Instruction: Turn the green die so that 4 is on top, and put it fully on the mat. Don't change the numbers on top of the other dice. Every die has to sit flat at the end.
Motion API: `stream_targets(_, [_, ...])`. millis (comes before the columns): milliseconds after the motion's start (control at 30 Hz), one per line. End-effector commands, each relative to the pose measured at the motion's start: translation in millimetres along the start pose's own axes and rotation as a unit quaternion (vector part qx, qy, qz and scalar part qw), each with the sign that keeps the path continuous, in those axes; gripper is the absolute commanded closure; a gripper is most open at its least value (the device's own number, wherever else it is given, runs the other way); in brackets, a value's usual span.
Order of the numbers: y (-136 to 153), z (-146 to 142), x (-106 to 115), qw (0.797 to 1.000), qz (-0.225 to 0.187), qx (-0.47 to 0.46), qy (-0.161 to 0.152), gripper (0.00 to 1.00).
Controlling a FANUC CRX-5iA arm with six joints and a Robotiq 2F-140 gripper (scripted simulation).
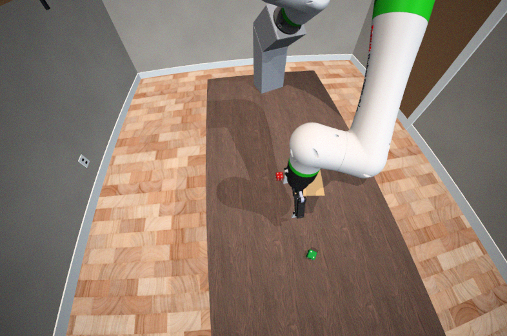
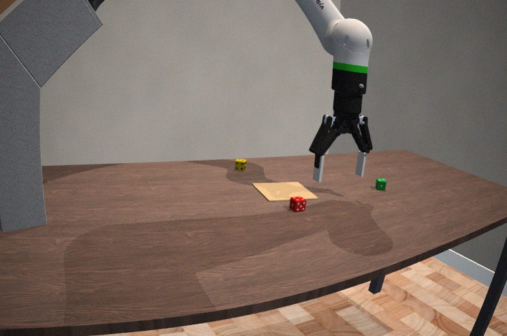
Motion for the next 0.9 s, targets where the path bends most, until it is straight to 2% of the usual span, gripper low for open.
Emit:
stream_targets(0, [1.2, -41.8, -3.0, 1.0, 0.001, -0.001, 0.006, 0.0])
stream_targets(33, [1.2, -41.8, -3.0, 1.0, 0.001, -0.001, 0.006, 0.0])
stream_targets(267, [4.2, -108.5, -3.7, 1.0, 0.001, -0.001, 0.006, 0.0])
stream_targets(500, [6.5, -160.4, -4.4, 1.0, 0.001, -0.001, 0.006, 0.0])
stream_targets(867, [8.4, -201.1, -4.8, 1.0, 0.001, -0.001, 0.006, 0.0])
Point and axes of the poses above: the point where the finger pads meet when closed, its own x axis back along the fingers, its own z axis across the jaws, y = z × x, the point moved 2 cm from there along x, back along the fingers, and after that the axes turned 6 degrees about x, right-handed, at the moved point
